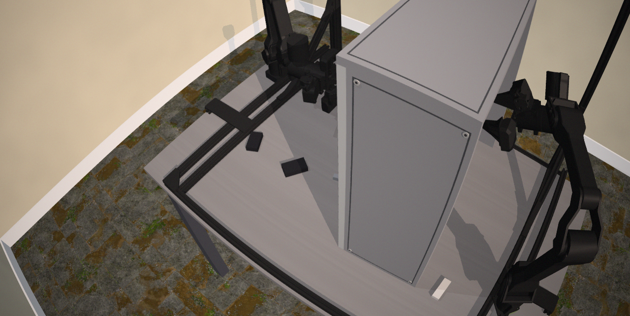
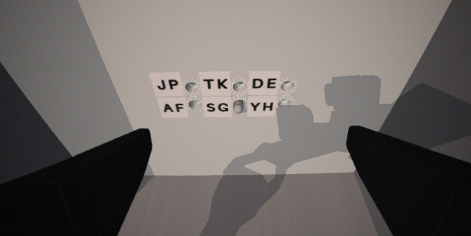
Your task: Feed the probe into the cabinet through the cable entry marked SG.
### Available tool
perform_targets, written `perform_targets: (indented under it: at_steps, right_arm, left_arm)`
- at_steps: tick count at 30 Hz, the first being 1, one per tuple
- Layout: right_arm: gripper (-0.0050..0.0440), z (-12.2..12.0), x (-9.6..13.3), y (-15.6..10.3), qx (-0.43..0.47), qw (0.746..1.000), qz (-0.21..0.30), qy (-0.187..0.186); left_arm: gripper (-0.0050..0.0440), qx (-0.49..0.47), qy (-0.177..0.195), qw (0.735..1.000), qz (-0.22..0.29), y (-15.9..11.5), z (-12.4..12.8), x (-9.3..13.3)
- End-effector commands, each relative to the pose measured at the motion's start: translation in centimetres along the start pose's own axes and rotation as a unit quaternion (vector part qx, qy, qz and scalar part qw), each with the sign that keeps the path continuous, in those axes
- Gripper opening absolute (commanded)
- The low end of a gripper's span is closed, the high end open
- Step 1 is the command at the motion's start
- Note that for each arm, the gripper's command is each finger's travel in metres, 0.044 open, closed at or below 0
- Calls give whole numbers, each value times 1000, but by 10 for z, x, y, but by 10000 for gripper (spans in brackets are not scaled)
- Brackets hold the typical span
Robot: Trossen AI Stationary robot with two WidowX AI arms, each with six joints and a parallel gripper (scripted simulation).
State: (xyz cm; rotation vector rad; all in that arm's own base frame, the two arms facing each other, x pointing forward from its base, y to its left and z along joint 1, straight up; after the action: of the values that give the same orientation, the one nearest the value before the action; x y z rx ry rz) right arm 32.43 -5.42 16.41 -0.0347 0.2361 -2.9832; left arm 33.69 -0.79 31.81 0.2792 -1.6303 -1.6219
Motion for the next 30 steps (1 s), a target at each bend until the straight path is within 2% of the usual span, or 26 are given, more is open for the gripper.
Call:
perform_targets:
  at_steps: [1, 30]
  right_arm:
    - [0, 5, -8, 1, 1, 1000, -1, 6]
    - [0, 8, -49, 4, 1, 1000, -1, 6]
  left_arm:
    - [440, 0, 1, 1000, 0, 0, 1, 0]
    - [440, 0, 1, 1000, 0, 0, 1, 0]
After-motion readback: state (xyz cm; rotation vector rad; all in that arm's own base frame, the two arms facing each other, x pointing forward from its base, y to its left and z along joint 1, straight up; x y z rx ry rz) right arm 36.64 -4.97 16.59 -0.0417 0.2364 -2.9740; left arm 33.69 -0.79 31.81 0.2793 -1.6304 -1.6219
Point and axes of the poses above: on each arm, the point midway between the two fingers, 35 mm back from their tips, its own x axis back along the fingers, its own z axis across the jaws, y = z × x, the point moved 2 cm from there along x, back along the fingers, and after that the axes turned 9 degrees about -x, right-handed, at the moved point
